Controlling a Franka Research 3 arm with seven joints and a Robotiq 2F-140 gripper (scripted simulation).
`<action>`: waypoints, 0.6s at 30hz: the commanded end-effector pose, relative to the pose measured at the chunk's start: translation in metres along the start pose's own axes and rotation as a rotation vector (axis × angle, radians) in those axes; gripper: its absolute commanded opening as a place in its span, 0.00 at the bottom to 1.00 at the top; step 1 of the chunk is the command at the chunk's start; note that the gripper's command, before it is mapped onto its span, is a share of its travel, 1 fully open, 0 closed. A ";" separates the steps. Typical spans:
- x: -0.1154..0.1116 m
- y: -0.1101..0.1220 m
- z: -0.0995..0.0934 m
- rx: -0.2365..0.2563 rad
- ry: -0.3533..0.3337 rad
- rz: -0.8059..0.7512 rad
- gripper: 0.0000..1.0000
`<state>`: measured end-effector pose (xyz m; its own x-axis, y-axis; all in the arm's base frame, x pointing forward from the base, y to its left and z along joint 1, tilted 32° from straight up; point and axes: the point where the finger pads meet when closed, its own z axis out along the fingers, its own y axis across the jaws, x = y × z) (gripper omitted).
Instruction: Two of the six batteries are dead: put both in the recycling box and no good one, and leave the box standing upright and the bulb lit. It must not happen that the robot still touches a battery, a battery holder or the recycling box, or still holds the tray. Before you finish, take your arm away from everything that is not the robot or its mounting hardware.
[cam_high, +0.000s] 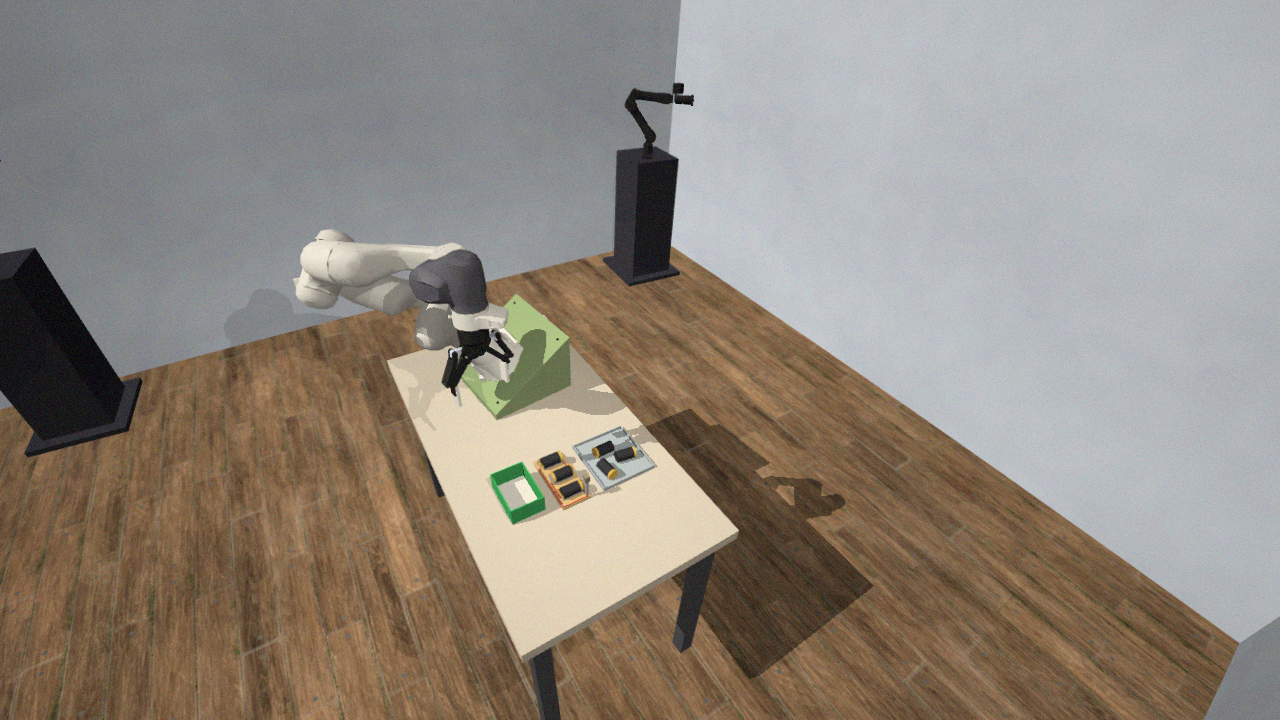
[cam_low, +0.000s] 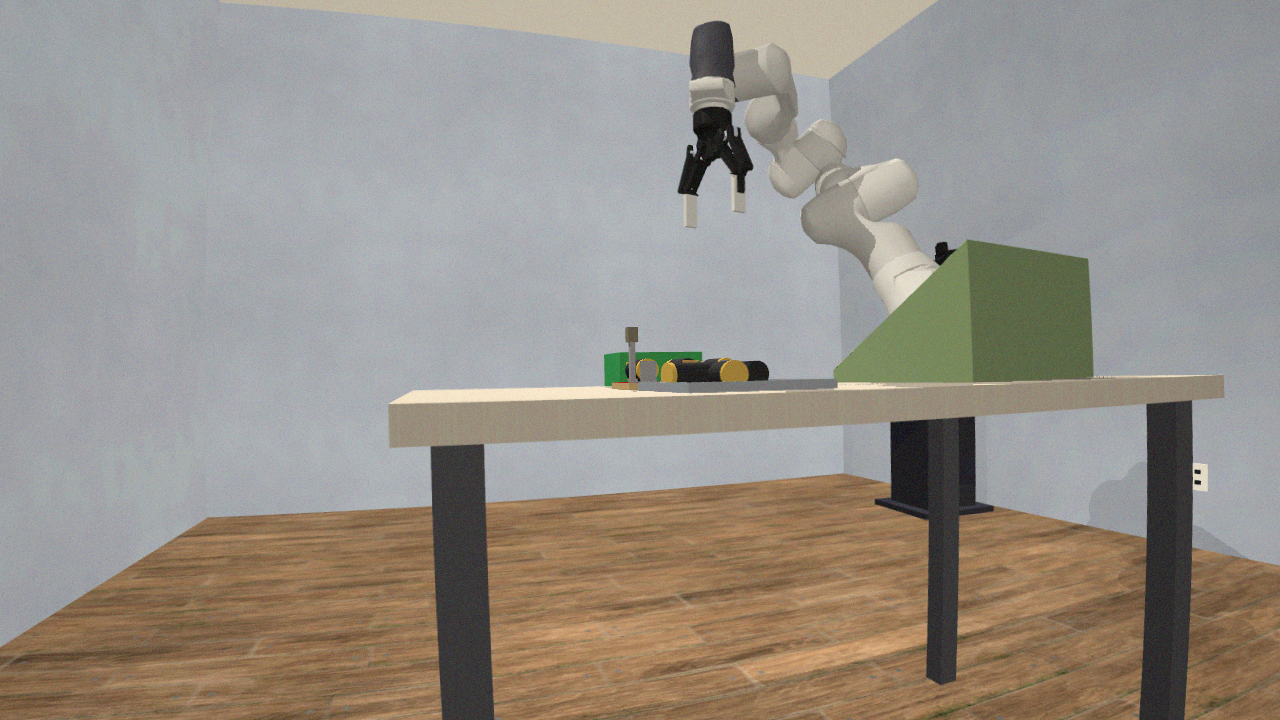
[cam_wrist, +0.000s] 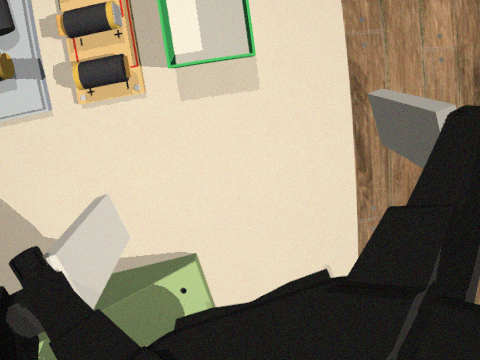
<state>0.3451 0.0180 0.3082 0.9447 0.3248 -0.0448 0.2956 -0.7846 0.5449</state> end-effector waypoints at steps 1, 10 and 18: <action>0.059 -0.031 0.024 0.016 0.048 -0.621 1.00; 0.144 -0.097 0.117 0.028 0.019 -1.121 1.00; 0.164 -0.119 0.161 0.023 0.001 -1.336 1.00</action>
<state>0.4679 0.0592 0.1108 0.2716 0.7958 -0.5412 0.9591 -0.1770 0.2210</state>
